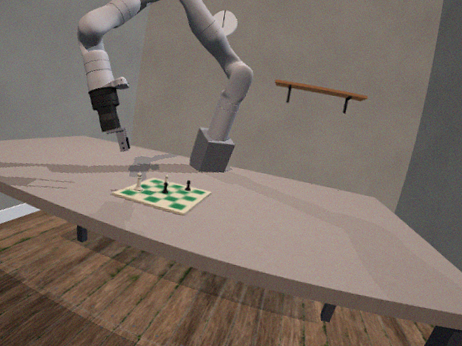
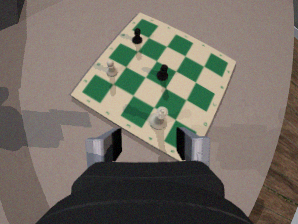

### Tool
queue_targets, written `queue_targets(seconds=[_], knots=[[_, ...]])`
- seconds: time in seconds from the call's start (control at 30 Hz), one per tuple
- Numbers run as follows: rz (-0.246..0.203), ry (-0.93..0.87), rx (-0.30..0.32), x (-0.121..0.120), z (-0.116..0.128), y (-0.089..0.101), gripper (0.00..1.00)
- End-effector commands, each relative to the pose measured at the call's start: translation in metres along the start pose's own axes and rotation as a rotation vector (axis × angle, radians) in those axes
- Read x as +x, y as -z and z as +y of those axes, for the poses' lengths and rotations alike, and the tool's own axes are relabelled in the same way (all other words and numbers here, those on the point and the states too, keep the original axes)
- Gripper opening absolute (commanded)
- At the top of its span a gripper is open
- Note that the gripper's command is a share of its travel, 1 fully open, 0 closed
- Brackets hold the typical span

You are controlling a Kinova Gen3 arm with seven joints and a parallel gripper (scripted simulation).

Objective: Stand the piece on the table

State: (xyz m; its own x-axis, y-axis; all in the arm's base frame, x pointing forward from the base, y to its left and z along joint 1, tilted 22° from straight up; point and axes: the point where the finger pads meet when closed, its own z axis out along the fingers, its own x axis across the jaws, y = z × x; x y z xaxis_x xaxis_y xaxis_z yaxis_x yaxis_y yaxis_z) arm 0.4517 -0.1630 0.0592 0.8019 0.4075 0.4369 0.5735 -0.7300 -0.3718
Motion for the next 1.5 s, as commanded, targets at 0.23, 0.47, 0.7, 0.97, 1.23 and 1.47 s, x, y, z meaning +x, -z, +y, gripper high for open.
queue_targets(seconds=[0.23, 0.47, 0.7, 0.97, 1.23, 1.47], knots=[[-0.088, 0.223, -0.197, 0.021, -0.04, 0.018, 1.0], [-0.129, 0.346, -0.287, 0.025, -0.057, 0.02, 1.0], [-0.14, 0.382, -0.312, 0.026, -0.062, 0.021, 1.0], [-0.142, 0.388, -0.316, 0.026, -0.062, 0.021, 1.0], [-0.142, 0.388, -0.316, 0.026, -0.062, 0.021, 1.0], [-0.142, 0.388, -0.316, 0.025, -0.058, 0.008, 1.0]])
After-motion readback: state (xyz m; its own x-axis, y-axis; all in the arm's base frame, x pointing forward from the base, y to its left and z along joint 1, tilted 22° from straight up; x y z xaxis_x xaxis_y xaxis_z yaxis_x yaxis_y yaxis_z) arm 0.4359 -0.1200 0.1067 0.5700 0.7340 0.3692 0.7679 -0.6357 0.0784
